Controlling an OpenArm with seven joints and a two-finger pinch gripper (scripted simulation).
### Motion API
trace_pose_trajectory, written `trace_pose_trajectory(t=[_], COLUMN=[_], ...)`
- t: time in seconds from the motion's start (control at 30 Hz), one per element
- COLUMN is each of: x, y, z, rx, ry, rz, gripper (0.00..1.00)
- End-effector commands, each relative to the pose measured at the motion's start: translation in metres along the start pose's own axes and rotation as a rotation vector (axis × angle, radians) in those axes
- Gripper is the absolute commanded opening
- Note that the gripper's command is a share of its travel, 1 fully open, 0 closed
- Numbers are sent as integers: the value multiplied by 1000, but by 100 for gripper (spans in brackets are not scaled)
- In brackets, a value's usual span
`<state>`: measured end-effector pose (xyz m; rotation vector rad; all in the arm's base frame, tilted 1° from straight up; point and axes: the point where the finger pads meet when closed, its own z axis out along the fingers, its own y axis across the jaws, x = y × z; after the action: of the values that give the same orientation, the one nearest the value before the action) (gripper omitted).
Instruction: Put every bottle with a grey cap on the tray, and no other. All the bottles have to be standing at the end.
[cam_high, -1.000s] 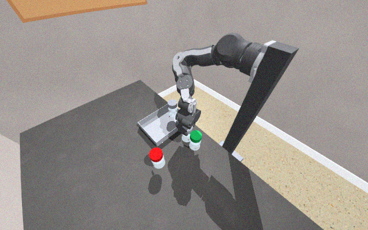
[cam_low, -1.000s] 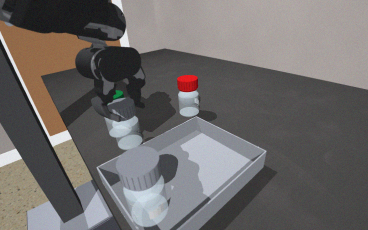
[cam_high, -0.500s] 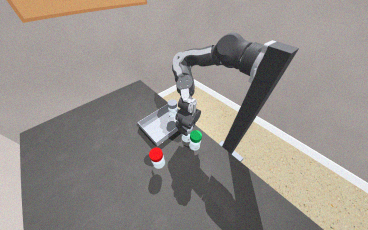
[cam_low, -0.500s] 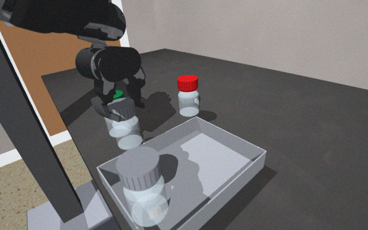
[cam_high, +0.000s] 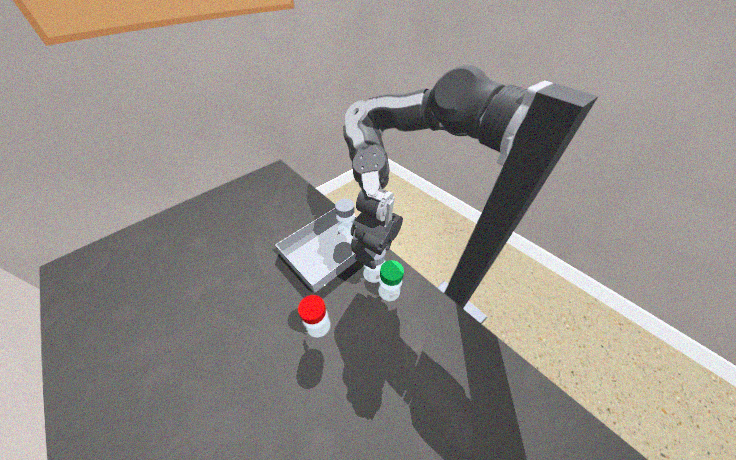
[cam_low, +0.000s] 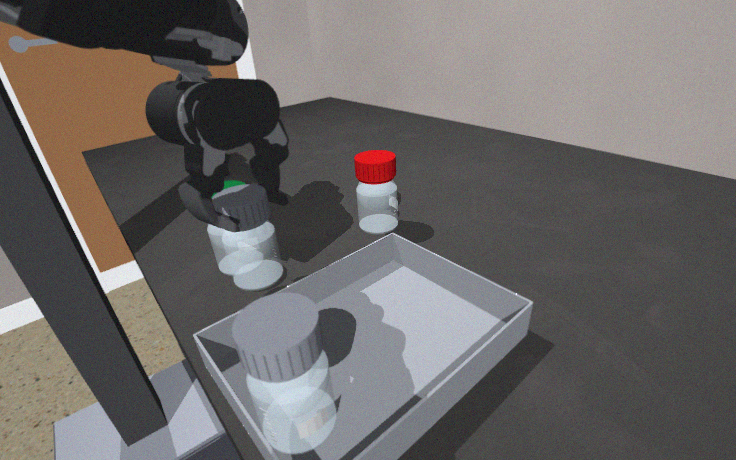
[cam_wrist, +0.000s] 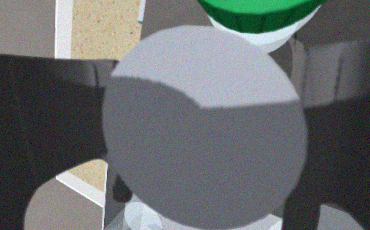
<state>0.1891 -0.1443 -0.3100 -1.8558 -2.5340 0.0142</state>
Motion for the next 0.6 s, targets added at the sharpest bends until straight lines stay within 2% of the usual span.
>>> trace_pose_trajectory(t=[0.0, 0.13, 0.37, 0.57], x=[0, 0, 0, 0], y=[0, 0, 0, 0], z=[-6, -18, -18, -36], rx=[5, 5, 5, 5], ry=[1, 1, 1, 1], rz=[8, 7, 7, 7], gripper=[0, 0, 0, 0])
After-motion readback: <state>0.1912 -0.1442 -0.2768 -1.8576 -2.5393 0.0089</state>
